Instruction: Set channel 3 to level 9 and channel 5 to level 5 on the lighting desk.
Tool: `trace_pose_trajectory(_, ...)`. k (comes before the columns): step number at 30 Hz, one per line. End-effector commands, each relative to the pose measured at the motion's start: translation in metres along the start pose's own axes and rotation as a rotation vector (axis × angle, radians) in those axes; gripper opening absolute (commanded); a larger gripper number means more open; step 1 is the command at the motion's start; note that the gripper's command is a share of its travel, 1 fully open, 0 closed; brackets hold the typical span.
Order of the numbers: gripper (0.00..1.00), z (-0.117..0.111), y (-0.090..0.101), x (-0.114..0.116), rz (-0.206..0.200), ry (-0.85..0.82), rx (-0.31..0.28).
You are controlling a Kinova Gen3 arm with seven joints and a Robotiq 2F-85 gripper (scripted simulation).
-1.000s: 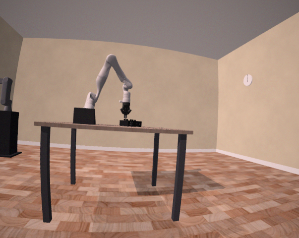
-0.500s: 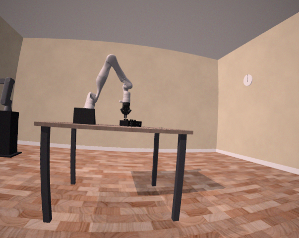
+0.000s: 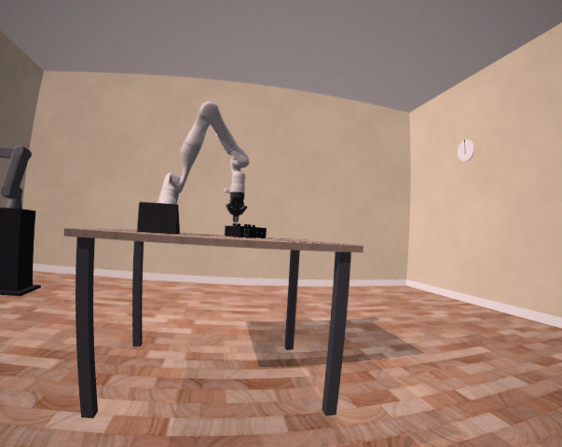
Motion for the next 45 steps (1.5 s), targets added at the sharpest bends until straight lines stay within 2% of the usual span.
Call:
trace_pose_trajectory(1,0.0,0.0,0.0,0.0,0.001,0.0,-0.001)
trace_pose_trajectory(45,0.0,0.0,-0.012,0.0,0.001,0.0,-0.001)
Point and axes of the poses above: the point where the finger pads meet when closed, its own y axis back along the fingers, its own x axis across the jaws, z = x × y, the point moved 8 cm from there along y, back along the fingers, and after that the axes turned 11 degrees about -y, right-handed, at the moved point
